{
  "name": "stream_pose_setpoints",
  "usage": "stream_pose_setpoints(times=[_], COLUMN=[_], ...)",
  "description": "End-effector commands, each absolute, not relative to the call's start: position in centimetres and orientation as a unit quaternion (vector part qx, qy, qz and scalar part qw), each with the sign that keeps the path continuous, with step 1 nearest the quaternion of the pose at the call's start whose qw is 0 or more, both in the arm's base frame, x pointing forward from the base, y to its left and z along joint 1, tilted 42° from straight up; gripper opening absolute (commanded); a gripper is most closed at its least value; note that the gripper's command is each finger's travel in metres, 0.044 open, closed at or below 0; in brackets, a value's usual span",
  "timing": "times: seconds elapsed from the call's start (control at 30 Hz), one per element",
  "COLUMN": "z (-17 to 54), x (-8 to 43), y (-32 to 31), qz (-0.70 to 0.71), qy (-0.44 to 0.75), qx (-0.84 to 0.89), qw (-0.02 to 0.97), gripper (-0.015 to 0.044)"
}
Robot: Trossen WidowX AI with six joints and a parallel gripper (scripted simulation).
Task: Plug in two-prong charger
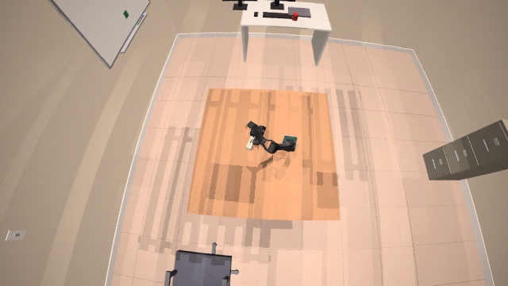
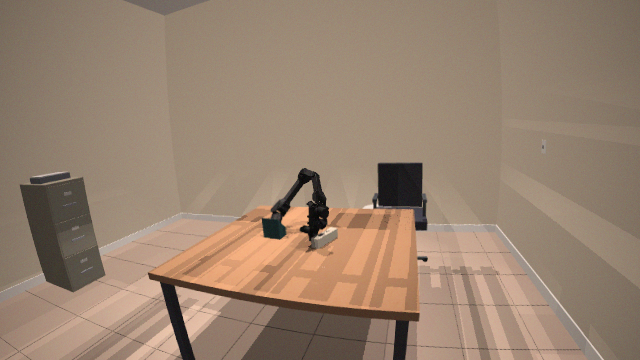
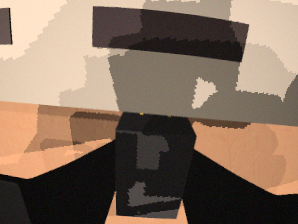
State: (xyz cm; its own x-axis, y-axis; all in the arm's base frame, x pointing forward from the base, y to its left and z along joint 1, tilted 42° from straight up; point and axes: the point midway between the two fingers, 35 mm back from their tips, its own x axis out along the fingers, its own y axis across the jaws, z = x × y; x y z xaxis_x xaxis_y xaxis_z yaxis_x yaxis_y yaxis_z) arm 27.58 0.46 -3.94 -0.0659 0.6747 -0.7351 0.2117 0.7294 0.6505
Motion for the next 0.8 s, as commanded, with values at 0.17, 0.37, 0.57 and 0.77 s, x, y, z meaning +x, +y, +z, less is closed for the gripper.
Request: stream_pose_setpoints(times=[0.17, 0.37, 0.57, 0.77], z=[-3.93, -3.93, -3.96, -3.99], x=[27.97, 28.15, 28.35, 28.58], y=[0.42, 0.37, 0.34, 0.30], qz=[0.189, 0.189, 0.189, 0.189], qy=[0.704, 0.704, 0.704, 0.704], qx=[0.317, 0.317, 0.317, 0.317], qw=[0.606, 0.606, 0.606, 0.606], gripper=[0.0000, 0.0000, 0.0000, 0.0000])
